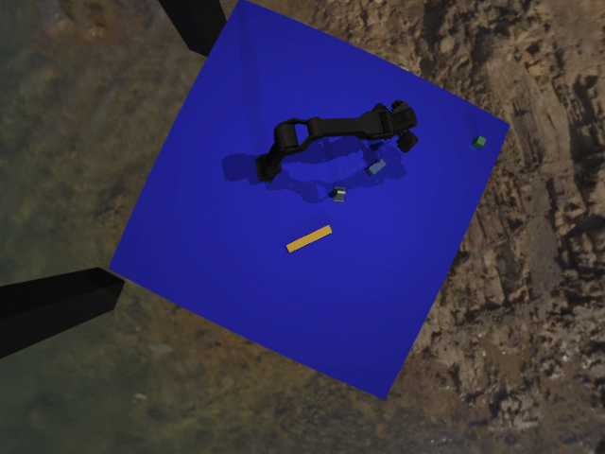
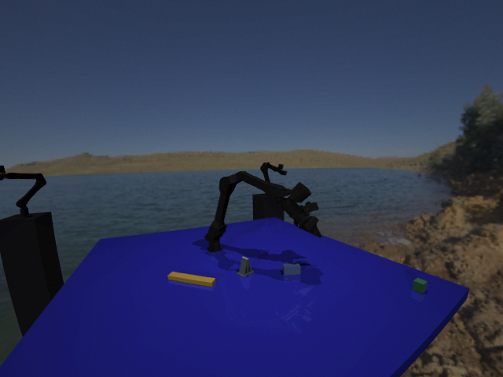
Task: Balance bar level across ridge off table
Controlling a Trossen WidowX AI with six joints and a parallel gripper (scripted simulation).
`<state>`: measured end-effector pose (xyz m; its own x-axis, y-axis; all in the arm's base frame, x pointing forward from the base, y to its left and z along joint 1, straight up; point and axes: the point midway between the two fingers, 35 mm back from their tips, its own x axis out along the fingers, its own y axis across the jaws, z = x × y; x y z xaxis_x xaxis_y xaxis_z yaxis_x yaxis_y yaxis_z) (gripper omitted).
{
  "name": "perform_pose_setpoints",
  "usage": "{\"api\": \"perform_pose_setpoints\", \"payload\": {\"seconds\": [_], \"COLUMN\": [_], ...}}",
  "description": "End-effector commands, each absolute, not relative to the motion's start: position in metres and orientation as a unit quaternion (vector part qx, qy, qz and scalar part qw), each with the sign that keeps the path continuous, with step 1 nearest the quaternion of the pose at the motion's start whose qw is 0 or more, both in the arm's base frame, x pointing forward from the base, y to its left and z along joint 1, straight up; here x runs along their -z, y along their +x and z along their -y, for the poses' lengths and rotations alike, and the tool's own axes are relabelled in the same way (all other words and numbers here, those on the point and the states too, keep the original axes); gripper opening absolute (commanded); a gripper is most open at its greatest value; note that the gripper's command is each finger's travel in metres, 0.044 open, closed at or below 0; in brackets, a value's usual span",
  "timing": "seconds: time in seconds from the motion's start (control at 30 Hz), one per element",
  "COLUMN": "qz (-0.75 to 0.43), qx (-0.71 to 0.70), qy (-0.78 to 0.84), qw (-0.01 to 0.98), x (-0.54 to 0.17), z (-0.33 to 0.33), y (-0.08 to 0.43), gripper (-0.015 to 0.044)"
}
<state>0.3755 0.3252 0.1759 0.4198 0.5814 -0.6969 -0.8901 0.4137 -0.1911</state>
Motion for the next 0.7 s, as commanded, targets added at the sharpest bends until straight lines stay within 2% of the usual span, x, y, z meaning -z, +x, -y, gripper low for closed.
{"api": "perform_pose_setpoints", "payload": {"seconds": [0.0,0.67], "qz": [-0.297,-0.391], "qx": [-0.44,-0.355], "qy": [-0.299,-0.35], "qw": [0.793,0.774], "x": [-0.168,-0.145], "z": [-0.293,-0.147], "y": [0.389,0.42], "gripper": [0.0315,0.0315]}}
